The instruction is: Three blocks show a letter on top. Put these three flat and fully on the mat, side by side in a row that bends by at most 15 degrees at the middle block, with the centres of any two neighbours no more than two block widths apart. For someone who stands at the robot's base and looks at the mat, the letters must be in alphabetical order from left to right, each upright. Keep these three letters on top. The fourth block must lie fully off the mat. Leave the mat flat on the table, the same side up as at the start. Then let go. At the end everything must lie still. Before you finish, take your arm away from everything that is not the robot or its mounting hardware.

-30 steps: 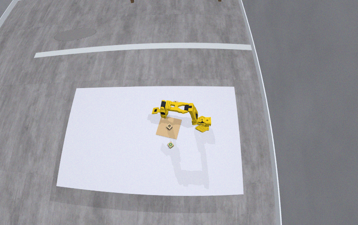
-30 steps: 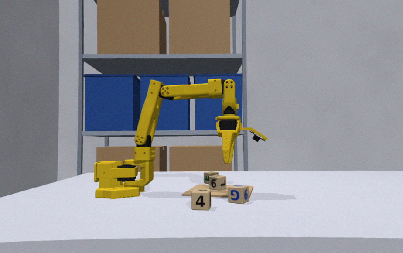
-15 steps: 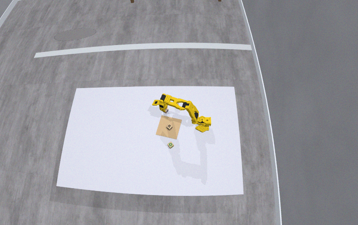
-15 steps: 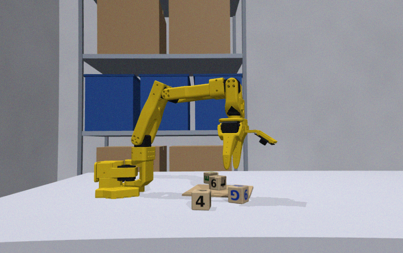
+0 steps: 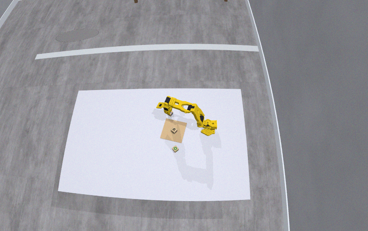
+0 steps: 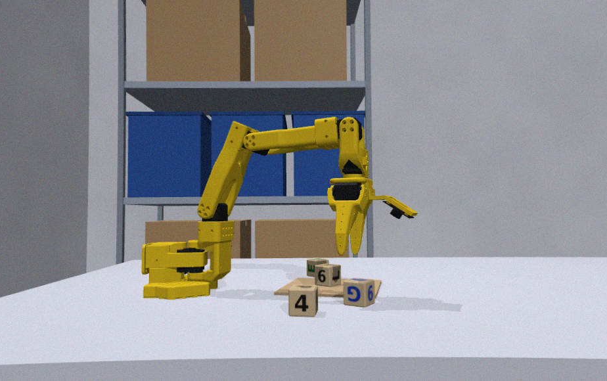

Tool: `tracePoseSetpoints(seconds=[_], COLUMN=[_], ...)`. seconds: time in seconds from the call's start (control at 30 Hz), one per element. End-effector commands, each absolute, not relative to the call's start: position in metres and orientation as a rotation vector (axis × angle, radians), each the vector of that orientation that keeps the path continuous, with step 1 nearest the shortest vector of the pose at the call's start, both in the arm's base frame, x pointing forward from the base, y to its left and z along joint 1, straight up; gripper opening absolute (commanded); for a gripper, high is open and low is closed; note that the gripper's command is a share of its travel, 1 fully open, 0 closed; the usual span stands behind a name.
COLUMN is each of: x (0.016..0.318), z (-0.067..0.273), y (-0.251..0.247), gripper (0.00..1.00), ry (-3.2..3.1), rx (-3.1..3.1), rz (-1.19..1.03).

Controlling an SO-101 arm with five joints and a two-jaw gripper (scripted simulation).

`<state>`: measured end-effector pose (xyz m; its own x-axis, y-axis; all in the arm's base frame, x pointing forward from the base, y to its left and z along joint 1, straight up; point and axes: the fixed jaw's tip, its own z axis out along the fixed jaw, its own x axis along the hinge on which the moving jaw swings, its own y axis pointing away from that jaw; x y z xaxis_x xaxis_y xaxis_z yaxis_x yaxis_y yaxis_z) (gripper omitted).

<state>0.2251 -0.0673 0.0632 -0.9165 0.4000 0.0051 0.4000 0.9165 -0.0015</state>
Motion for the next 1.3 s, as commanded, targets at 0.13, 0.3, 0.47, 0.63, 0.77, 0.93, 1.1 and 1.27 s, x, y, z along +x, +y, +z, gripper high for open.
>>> tracePoseSetpoints(seconds=[0.13,0.3,0.47,0.63,0.77,0.93,1.1,1.27], x=[0.218,0.183,0.175,0.175,0.175,0.175,0.175,0.175], z=[0.091,0.091,0.091,0.091,0.091,0.091,0.091,0.096], y=[-0.093,-0.122,-0.127,-0.127,-0.127,-0.127,-0.127,-0.127], gripper=[0.35,0.35,0.35,0.35,0.35,0.35,0.35,0.35], ry=[-3.147,-3.015,-2.983,-2.983,-2.983,-2.983,-2.983,-3.009], rx=[-0.838,-1.121,-1.181,-1.181,-1.181,-1.181,-1.181,-1.191], rz=[0.034,0.033,0.032,0.032,0.032,0.032,0.032,0.045])
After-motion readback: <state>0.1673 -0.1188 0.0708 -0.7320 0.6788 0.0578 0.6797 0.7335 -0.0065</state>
